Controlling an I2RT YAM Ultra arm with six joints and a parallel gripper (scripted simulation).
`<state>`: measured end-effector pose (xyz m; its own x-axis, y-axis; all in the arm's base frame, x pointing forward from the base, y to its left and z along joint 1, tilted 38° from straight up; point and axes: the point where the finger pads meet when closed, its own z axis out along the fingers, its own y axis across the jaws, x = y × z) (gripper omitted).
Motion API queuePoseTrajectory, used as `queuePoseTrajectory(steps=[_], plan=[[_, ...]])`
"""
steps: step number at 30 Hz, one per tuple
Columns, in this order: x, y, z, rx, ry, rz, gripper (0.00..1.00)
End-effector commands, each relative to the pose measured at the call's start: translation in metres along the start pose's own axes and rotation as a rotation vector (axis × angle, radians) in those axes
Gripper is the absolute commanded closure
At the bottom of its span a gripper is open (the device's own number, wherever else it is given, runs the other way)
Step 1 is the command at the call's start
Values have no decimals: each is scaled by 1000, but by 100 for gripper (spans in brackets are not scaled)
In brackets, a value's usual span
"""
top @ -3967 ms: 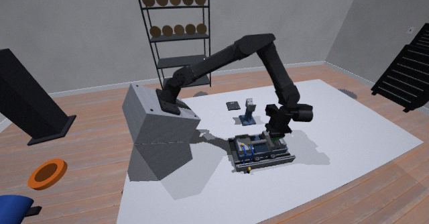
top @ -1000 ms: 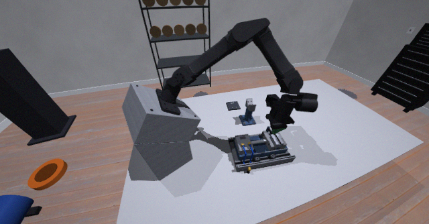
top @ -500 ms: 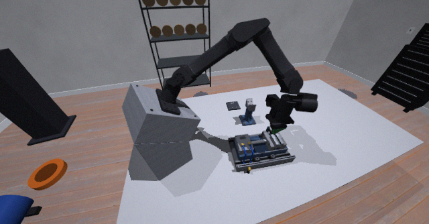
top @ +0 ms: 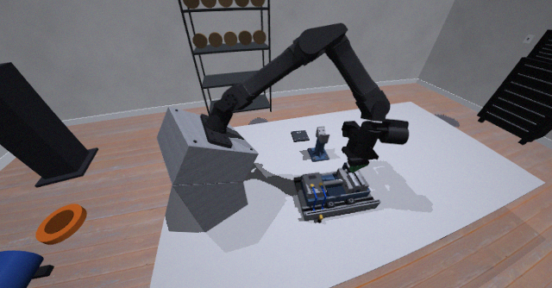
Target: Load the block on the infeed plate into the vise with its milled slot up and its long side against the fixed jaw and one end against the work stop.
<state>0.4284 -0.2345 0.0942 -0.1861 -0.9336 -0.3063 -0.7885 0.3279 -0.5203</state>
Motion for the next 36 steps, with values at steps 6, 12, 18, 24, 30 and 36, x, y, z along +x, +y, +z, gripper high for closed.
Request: queuePoseTrajectory(steps=[6,12,18,24,30,36], plan=[[4,-16,-24,53,15,-10,100],[4,-16,-24,53,15,-10,100],[4,-16,-24,53,15,-10,100],[4,-16,-24,53,15,-10,100],[4,-16,-24,53,15,-10,100],[5,-21,-22,70,20,-15,100]])
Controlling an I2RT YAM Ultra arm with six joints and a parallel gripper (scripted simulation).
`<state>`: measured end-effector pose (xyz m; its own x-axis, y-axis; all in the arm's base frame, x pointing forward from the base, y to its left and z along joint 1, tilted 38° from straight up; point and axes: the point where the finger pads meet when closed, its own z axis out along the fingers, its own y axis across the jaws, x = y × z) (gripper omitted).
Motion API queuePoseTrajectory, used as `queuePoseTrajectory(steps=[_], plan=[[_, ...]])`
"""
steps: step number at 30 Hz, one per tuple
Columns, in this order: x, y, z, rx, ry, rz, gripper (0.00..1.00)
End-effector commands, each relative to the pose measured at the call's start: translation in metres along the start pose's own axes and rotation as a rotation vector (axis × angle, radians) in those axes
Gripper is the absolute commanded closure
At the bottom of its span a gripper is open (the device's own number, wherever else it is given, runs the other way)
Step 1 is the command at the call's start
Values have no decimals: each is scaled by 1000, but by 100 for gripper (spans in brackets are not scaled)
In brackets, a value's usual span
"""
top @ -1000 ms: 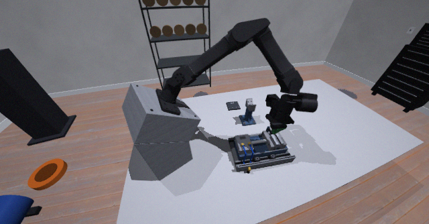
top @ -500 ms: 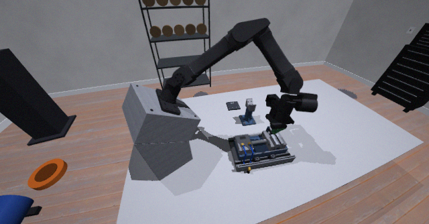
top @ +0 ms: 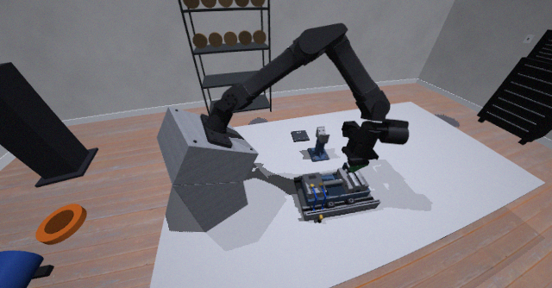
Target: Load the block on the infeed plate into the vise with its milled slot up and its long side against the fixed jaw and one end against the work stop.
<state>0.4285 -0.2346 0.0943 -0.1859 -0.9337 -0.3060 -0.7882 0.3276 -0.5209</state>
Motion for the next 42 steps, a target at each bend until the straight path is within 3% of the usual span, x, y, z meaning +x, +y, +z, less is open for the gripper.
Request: queuePoseTrajectory(steps=[1,6,12,26,29,30,33,42], plan=[[5,-21,-22,73,21,-15,100],[11,-13,-4,43,14,6,100],[4,-10,4,22,5,3,100],[8,-15,25,39,14,0,100],[6,-20,18,57,18,-7,100],[6,-15,27,41,10,-3,100],[3,-15,34,37,6,-8,100],[2,-20,37,50,8,-11,100]])
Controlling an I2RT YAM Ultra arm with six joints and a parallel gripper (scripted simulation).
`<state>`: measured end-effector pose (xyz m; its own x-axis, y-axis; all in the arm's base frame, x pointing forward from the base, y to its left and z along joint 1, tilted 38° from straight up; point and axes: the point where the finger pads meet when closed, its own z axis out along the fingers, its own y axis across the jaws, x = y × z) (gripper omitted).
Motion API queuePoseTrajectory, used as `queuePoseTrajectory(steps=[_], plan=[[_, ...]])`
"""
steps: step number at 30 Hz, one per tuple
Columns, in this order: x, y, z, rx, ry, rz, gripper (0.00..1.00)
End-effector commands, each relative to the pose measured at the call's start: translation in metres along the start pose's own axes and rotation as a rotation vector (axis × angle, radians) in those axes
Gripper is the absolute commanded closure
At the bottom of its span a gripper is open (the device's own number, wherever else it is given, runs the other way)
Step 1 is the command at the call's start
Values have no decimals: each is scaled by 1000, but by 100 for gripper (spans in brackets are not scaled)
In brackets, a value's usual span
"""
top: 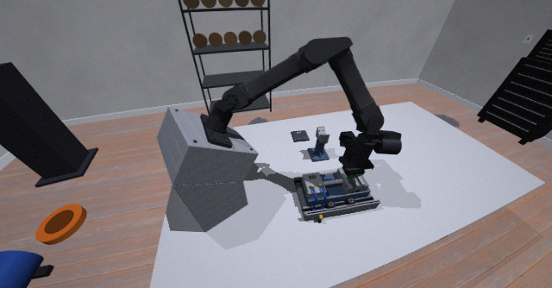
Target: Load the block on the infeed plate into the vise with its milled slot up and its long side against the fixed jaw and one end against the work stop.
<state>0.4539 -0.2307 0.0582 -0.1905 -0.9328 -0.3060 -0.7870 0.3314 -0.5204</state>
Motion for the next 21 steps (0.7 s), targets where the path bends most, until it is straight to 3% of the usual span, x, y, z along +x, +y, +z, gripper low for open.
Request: queuePoseTrajectory(steps=[1,3,4,21], plan=[[1,-18,-5,45,6,-10,100],[1,-18,-5,45,6,-10,100],[6,-10,-4,20,5,14,100],[1,-18,-9,42,7,-5,100]])
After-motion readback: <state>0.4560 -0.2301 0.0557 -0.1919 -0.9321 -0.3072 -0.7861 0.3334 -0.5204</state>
